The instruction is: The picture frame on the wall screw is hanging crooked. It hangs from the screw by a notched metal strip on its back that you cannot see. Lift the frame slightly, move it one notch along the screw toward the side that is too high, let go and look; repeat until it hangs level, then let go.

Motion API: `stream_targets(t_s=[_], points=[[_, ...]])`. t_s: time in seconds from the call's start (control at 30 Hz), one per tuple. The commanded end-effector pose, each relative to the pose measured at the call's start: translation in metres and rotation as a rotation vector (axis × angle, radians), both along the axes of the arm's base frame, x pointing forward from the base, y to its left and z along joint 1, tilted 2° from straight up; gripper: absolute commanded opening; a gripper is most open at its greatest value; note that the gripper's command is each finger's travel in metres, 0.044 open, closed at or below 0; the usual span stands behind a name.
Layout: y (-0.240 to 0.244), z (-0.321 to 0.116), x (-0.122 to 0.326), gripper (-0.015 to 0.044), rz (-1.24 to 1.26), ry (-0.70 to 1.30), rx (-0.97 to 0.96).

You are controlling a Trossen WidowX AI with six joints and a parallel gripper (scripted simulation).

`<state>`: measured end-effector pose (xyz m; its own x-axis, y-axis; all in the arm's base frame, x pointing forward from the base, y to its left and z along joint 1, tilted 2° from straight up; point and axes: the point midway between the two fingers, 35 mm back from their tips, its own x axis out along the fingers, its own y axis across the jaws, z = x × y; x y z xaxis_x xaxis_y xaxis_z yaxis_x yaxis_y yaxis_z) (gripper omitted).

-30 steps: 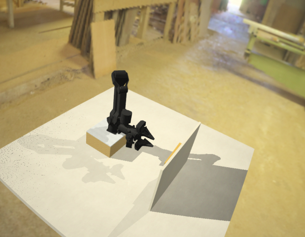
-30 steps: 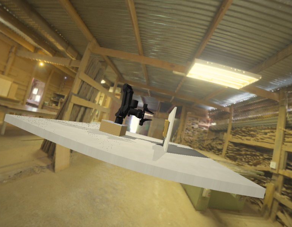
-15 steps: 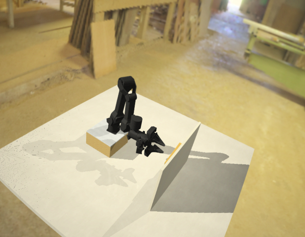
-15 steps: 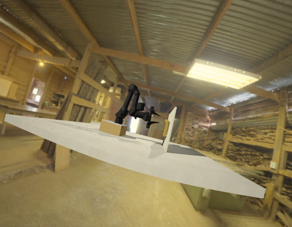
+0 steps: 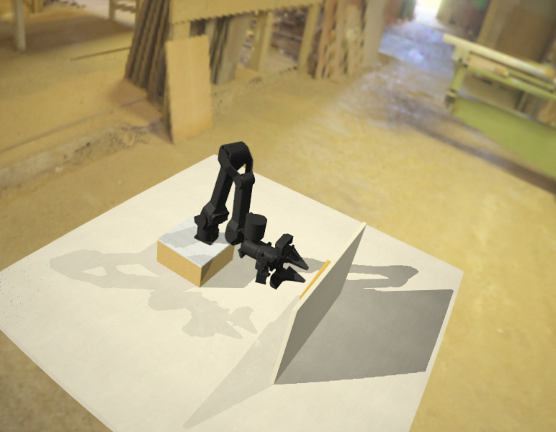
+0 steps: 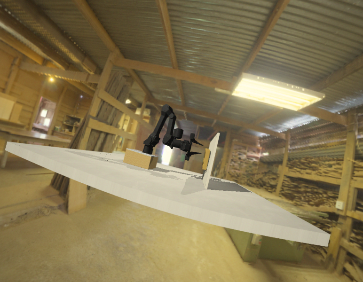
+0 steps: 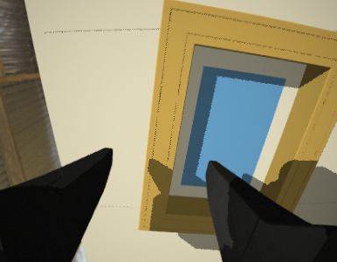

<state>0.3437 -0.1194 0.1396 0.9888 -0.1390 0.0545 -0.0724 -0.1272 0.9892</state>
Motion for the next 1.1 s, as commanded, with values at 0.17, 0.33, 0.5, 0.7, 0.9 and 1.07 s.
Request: stream_targets(t_s=[0.17, 0.33, 0.5, 0.7, 0.9, 1.07], points=[[-0.002, 0.000, 0.007, 0.0260, -0.006, 0.001, -0.003], [-0.004, 0.001, 0.015, 0.0260, -0.006, 0.000, -0.003], [-0.005, 0.002, 0.023, 0.0260, -0.006, 0.000, -0.003], [-0.006, 0.002, 0.033, 0.0260, -0.006, -0.001, -0.003], [-0.007, 0.003, 0.040, 0.0260, -0.006, -0.002, -0.003], [-0.007, 0.003, 0.040, 0.0260, -0.006, -0.002, -0.003]])
